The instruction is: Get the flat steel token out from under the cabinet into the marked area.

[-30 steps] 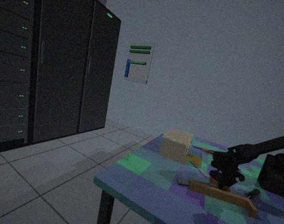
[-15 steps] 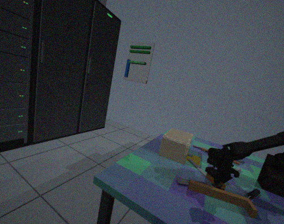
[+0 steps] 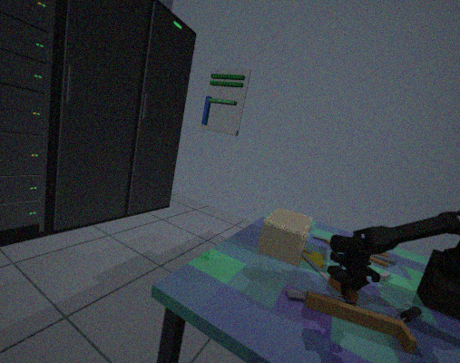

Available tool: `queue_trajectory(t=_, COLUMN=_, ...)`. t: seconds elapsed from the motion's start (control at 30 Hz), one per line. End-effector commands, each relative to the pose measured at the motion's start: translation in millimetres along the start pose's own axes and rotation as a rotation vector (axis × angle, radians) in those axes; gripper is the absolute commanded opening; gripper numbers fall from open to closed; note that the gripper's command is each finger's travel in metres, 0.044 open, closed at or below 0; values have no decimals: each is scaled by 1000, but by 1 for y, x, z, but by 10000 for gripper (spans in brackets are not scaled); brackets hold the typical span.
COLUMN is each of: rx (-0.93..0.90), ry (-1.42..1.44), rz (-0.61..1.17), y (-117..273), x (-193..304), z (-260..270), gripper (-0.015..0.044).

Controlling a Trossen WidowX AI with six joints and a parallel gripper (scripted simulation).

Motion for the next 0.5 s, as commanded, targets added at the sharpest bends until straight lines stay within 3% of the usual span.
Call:
queue_trajectory(t=0.0, rx=0, ry=-1, rz=1, y=0, x=-8, z=0, gripper=0)
queue_trajectory(t=0.47, rx=1, ry=0, rz=0, y=0, x=-32, z=1, gripper=0)
Point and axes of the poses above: the point midway between the two fingers, 35 mm back from their tips, its own y axis back along the fingers, its own z axis across the jaws, x = y × z, the point moved 8 cm from there along y, back along the fingers, and after that the axes turned 1 degree about -y, right-handed, at the moved point
